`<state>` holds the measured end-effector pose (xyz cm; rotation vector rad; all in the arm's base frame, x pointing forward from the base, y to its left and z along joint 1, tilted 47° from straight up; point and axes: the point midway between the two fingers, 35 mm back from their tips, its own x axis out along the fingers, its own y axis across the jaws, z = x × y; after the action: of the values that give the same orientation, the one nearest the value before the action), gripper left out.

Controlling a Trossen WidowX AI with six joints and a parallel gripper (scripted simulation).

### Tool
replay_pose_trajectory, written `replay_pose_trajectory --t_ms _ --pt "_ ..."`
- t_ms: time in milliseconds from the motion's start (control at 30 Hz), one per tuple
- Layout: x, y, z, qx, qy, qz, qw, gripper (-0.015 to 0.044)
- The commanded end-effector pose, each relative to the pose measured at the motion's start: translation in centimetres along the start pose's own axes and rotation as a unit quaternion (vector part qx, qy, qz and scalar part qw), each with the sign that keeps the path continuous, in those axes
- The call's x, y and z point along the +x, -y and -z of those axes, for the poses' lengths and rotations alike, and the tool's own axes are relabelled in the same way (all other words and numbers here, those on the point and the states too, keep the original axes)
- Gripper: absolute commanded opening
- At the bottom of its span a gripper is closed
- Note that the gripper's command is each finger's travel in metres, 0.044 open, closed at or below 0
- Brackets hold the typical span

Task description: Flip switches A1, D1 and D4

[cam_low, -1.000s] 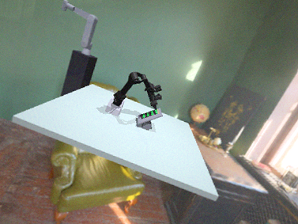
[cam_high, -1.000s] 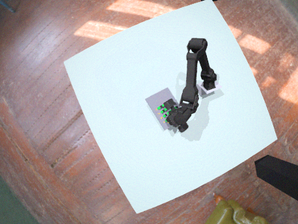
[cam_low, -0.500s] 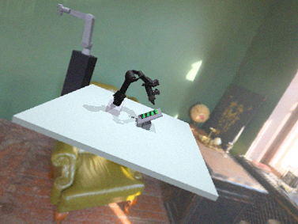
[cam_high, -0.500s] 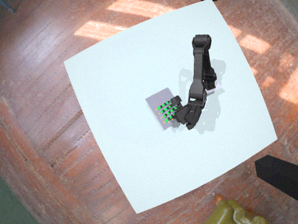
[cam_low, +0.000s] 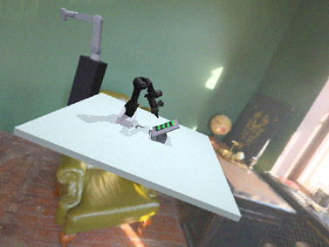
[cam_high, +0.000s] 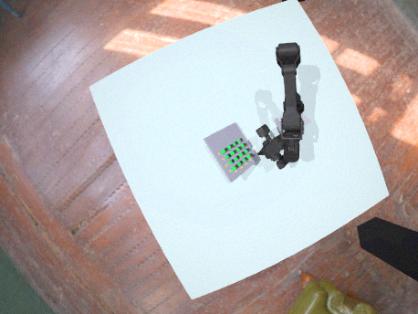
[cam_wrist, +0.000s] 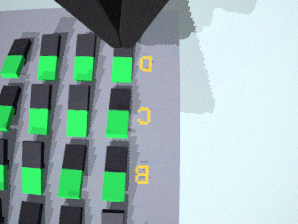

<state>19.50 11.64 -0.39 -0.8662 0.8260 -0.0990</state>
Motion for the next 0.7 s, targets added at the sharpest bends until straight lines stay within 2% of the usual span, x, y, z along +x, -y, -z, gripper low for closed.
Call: replay_pose_trajectory --t_ms 0,167,367,667 --pt "0.2 0.6 3.7 0.003 0.001 0.003 1.000 0.0000" --pt "0.3 0.6 3.7 0.003 0.001 0.002 1.000 0.0000" --pt "3.6 0.7 3.7 0.003 0.014 0.003 1.000 0.0000" --pt "3.7 0.7 3.7 0.003 0.015 0.004 1.000 0.0000"
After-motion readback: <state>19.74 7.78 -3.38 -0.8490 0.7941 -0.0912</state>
